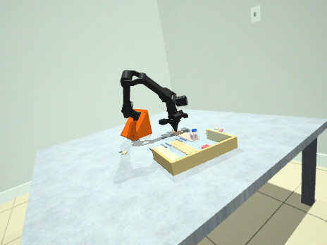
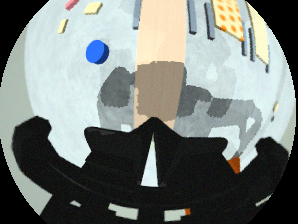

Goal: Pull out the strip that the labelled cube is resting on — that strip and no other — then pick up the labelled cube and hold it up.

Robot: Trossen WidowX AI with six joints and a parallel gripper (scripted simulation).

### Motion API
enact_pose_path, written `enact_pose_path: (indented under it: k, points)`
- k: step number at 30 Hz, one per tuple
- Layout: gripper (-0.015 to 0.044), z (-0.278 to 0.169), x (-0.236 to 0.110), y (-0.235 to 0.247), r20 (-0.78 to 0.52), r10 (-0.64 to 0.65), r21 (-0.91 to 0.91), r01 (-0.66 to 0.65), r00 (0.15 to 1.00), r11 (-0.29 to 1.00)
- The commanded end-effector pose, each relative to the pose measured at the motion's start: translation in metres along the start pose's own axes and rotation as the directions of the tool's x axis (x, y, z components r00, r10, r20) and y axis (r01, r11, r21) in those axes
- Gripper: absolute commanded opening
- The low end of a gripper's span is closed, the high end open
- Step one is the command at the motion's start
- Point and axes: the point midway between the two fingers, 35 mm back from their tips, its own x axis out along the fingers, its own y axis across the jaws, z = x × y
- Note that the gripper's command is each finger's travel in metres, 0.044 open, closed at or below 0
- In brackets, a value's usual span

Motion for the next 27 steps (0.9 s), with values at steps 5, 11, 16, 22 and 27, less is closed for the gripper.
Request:
enact_pose_path:
  k: [5, 11, 16, 22, 27]
  points:
    - [0.0000, -0.008, 0.004, -0.004, -0.029, -0.006, -0.007, 0.006, 1.000, 1.000]
    - [0.0000, -0.008, 0.004, -0.004, -0.029, -0.006, -0.007, 0.006, 1.000, 1.000]
    - [0.0000, 0.002, -0.021, 0.001, -0.015, 0.000, -0.004, 0.000, 1.000, 1.000]
    - [0.0000, 0.002, -0.043, 0.001, -0.029, -0.003, -0.006, 0.003, 1.000, 1.000]
    - [0.0105, 0.021, -0.041, 0.001, -0.028, -0.004, 0.046, 0.005, 1.000, 0.999]
